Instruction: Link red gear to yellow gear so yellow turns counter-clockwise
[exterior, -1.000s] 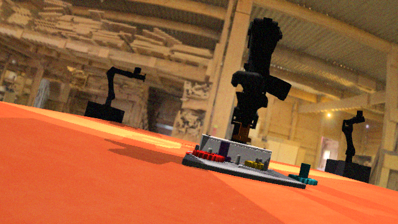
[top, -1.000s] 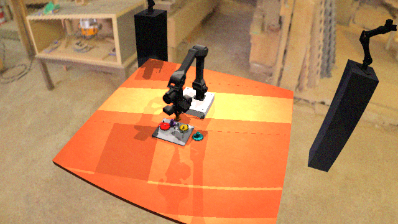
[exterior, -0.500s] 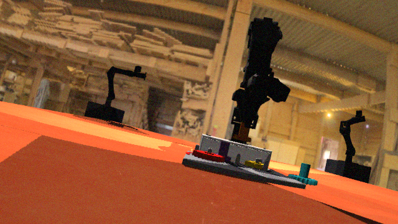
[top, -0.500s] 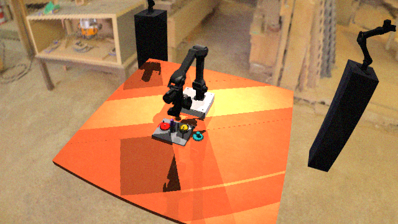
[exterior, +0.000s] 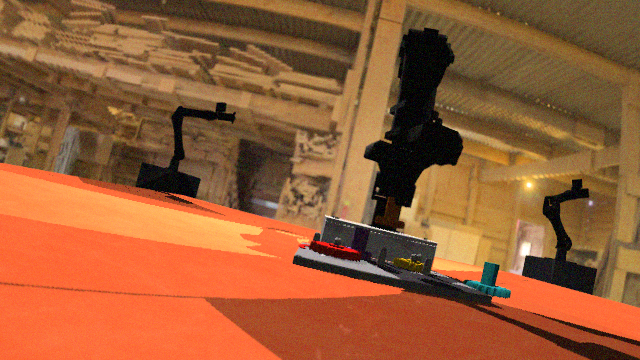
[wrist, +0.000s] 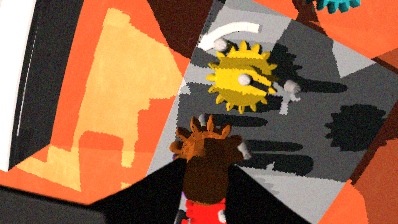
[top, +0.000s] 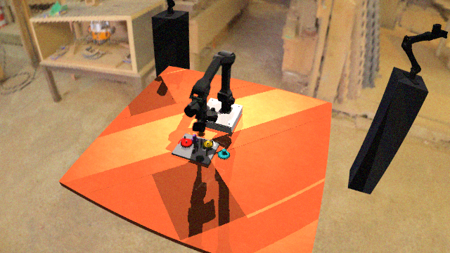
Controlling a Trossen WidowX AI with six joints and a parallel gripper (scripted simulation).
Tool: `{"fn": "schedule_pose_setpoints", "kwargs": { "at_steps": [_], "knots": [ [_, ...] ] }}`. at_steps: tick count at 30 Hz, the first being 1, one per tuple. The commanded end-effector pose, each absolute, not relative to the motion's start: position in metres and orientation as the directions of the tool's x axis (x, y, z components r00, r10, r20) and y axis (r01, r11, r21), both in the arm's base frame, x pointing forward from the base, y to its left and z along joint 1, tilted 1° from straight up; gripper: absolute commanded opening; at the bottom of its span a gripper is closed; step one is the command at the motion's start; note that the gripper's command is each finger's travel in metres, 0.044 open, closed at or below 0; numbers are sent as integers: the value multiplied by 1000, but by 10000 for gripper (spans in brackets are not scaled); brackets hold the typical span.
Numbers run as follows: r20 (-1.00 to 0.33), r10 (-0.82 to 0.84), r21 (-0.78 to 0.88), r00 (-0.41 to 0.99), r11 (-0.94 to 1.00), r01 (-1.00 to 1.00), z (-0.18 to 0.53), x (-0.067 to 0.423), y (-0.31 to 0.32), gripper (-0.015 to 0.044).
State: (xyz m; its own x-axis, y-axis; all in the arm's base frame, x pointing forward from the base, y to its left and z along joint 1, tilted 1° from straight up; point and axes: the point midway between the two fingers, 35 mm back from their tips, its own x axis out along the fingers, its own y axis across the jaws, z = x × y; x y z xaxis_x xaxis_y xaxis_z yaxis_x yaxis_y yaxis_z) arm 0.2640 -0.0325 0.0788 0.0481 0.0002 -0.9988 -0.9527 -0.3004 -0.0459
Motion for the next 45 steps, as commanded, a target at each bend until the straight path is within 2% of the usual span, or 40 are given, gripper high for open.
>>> {"fn": "schedule_pose_setpoints", "kwargs": {
  "at_steps": [1, 7, 12, 19, 31, 38, 45],
  "knots": [
    [-999, 3, -38, 40, -353, -935, 73, 262, -32, 0],
    [-999, 3, -37, 40, -460, -887, 64, 262, -32, 0],
    [-999, 3, -36, 40, -474, -880, 57, 262, -33, 0],
    [-999, 3, -38, 40, -392, -919, 48, 263, -32, 0],
    [-999, 3, -40, 40, -85, -996, 30, 263, -32, 0],
    [-999, 3, -40, 40, -69, -997, 40, 264, -33, 0],
    [-999, 3, -40, 40, -185, -982, 45, 264, -32, 0]
  ]
}}
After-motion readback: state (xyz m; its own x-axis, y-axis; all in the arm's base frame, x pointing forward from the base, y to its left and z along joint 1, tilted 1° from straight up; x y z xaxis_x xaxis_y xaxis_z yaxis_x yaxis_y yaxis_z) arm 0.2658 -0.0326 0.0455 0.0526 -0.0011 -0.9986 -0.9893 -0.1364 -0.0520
